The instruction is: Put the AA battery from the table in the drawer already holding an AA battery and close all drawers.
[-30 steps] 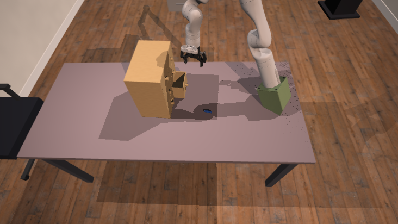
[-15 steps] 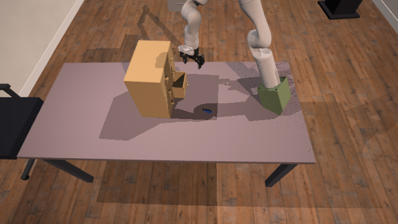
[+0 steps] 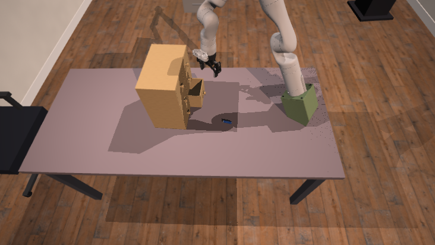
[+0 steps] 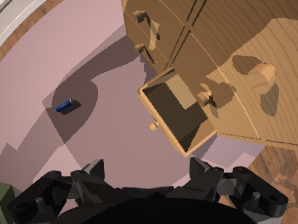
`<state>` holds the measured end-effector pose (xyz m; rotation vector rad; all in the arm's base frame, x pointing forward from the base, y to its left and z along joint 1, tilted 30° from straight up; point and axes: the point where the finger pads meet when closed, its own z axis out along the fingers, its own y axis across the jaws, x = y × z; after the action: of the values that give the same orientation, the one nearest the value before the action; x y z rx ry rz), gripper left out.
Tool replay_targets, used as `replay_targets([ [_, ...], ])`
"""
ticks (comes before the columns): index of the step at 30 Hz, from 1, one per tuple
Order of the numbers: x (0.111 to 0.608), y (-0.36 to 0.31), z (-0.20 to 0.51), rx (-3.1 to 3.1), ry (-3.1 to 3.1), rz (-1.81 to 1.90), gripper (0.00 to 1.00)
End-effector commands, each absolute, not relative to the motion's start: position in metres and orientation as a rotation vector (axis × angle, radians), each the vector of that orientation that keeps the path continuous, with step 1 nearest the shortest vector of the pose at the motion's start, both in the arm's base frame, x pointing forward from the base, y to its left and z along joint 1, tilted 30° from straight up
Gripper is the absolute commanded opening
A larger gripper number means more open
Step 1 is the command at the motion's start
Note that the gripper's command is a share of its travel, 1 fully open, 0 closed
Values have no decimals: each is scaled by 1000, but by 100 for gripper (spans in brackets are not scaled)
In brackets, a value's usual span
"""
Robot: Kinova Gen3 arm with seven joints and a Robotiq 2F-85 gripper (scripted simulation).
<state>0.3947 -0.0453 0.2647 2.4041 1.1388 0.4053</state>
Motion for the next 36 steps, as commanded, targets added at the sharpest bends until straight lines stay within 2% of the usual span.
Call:
replay_targets([
  [1, 396, -46, 264, 2419, 1106, 409, 100],
  [36, 413, -50, 258, 2606, 677, 522, 100],
])
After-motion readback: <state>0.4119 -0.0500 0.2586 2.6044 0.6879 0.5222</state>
